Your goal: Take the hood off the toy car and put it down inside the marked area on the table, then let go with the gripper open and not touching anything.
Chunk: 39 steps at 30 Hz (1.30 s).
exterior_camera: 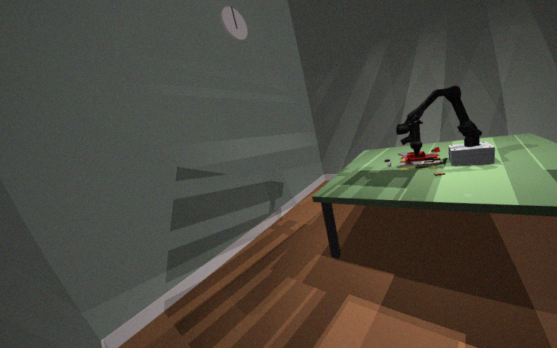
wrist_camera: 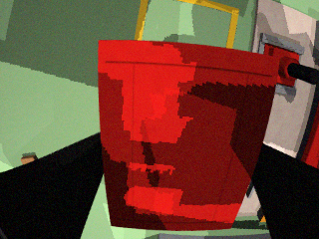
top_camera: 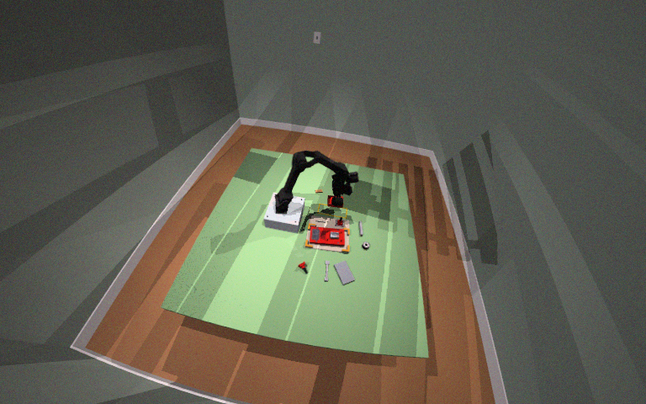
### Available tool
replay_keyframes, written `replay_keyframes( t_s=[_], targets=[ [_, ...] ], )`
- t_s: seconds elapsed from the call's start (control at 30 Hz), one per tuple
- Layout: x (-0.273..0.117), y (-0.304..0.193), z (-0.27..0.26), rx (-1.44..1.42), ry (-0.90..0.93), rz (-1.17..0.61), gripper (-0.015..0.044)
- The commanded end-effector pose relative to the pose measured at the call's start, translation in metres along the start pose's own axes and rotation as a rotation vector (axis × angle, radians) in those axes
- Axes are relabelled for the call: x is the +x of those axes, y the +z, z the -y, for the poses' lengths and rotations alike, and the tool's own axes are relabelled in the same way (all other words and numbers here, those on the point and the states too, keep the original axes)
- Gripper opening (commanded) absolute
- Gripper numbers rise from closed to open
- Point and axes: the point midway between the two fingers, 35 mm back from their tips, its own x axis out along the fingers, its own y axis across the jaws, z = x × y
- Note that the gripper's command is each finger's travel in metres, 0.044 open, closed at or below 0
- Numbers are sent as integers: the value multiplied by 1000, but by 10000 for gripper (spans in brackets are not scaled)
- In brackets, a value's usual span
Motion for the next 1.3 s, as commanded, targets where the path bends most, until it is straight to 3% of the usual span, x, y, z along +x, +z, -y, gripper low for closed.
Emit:
replay_keyframes(
  t_s=[0.0,1.27],
  targets=[
    [7,-1,0,4,-5,-11,0],
    [43,-3,1,4,-5,-11,0]
  ],
)
